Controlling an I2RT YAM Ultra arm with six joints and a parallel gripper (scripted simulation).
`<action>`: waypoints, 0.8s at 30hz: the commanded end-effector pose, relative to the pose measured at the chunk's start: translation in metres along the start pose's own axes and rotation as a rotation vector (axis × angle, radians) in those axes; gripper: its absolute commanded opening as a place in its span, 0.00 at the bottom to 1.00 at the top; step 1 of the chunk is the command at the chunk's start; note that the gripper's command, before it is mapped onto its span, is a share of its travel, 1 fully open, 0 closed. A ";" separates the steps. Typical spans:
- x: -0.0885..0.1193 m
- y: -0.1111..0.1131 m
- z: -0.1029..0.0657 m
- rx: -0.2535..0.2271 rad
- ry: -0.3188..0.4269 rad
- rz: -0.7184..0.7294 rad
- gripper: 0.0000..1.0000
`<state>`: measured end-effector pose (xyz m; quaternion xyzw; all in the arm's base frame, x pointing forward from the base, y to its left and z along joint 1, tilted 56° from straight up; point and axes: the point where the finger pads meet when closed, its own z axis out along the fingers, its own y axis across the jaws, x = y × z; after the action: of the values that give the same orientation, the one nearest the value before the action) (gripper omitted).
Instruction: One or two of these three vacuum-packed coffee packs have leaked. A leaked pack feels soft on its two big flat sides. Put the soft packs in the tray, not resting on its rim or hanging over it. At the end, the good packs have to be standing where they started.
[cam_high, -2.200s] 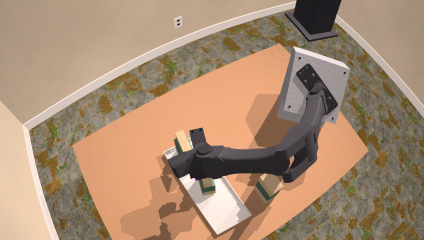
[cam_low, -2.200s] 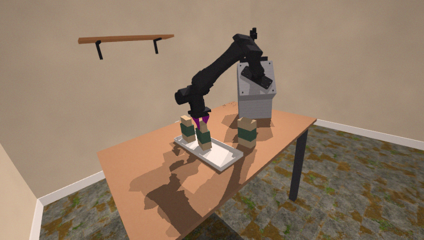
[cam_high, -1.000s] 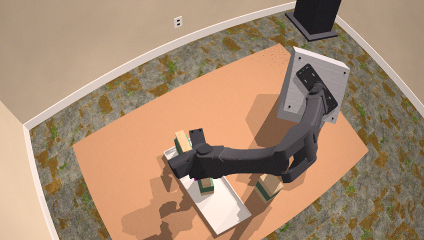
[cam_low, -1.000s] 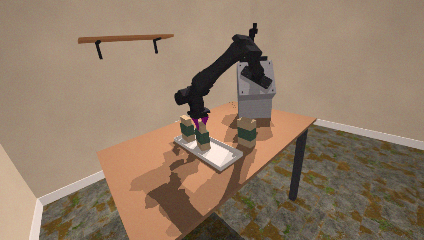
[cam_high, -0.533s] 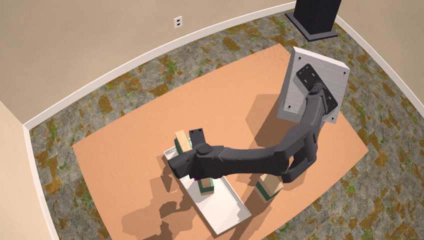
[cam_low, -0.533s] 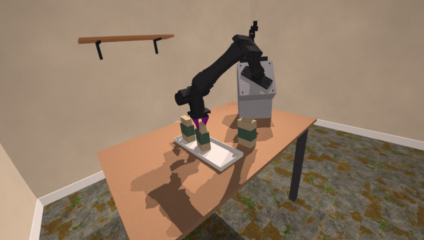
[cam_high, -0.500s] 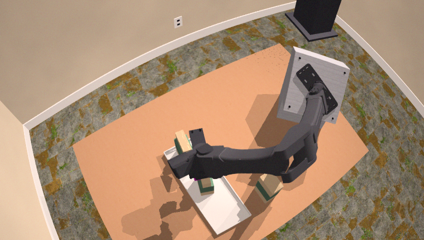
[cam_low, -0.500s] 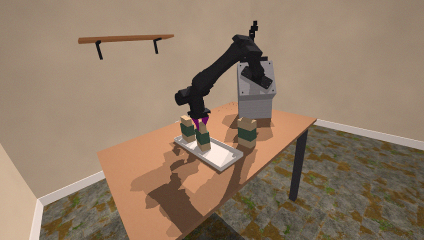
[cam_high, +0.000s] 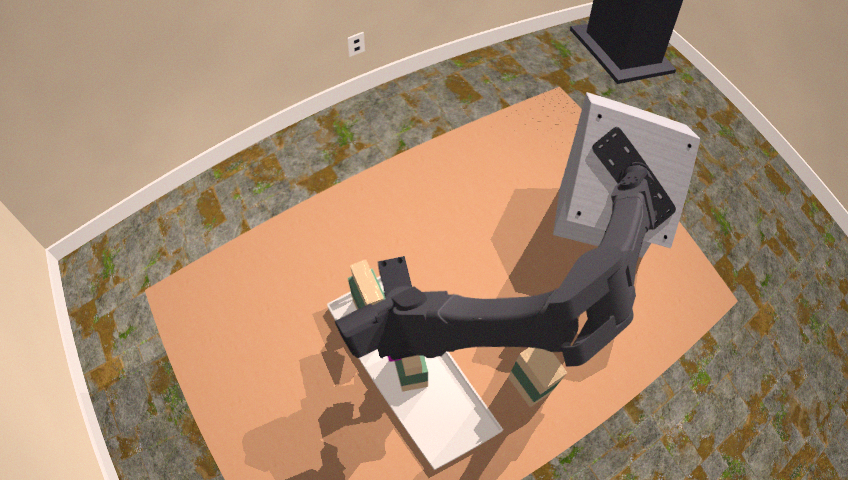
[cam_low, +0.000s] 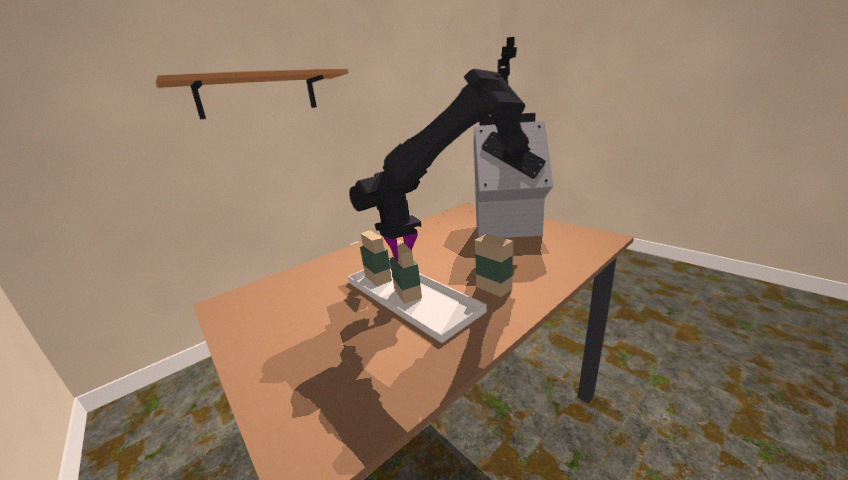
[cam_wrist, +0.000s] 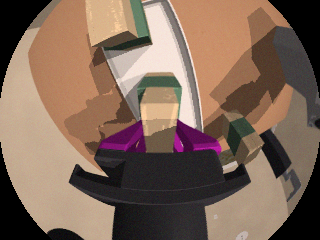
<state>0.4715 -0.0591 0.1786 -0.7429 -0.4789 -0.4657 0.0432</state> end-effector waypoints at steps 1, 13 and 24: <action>-0.004 0.008 -0.011 -0.036 -0.016 0.002 0.26; -0.004 0.008 -0.011 -0.036 -0.016 0.002 0.79; -0.004 0.008 -0.011 -0.035 -0.016 0.003 0.79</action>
<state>0.4715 -0.0595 0.1789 -0.7430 -0.4787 -0.4658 0.0424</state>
